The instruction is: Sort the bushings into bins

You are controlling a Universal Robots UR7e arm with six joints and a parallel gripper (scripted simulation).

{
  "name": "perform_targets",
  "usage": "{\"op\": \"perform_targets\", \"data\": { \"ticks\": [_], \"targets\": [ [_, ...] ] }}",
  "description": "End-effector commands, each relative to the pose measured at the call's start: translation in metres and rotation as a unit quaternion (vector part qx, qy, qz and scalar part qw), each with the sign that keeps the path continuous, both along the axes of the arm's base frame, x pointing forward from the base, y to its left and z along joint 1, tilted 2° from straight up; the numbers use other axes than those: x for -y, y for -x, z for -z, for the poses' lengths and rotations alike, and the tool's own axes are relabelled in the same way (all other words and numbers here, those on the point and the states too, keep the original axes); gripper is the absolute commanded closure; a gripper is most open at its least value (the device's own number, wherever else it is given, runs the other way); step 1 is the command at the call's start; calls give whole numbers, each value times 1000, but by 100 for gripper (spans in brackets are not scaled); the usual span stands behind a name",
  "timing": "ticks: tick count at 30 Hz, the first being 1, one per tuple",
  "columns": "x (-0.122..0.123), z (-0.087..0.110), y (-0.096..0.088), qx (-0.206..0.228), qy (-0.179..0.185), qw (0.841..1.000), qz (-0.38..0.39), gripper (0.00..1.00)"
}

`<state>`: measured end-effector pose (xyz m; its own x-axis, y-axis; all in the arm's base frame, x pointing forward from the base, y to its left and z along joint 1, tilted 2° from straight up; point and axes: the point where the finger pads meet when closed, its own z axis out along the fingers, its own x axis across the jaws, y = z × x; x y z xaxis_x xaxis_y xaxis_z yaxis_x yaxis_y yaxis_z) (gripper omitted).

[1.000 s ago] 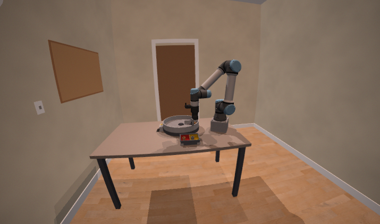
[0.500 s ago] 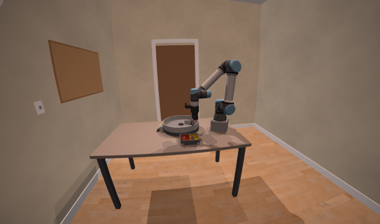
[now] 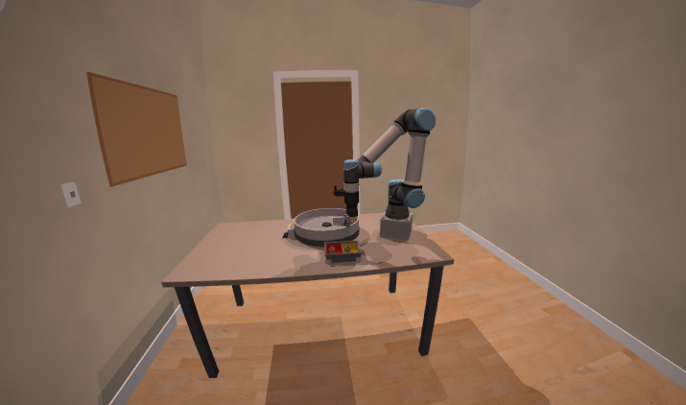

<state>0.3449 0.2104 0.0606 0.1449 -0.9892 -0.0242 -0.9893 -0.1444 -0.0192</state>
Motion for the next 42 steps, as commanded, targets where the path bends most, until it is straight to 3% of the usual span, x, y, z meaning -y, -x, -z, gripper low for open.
{"op": "perform_targets", "data": {
  "ticks": [1, 26, 31, 37, 41, 42],
  "targets": [
    [0, 0, 0, 1, 0, 1000, 0, 58],
    [0, 0, 0, 1, 0, 1000, 0, 58],
    [53, 7, 4, 0, 0, 1000, 0, 60],
    [56, 7, 4, 0, 0, 1000, 0, 60],
    [100, 13, 8, 0, 0, 1000, 0, 60],
    [101, 13, 8, 0, 0, 1000, 0, 60]
  ]
}}
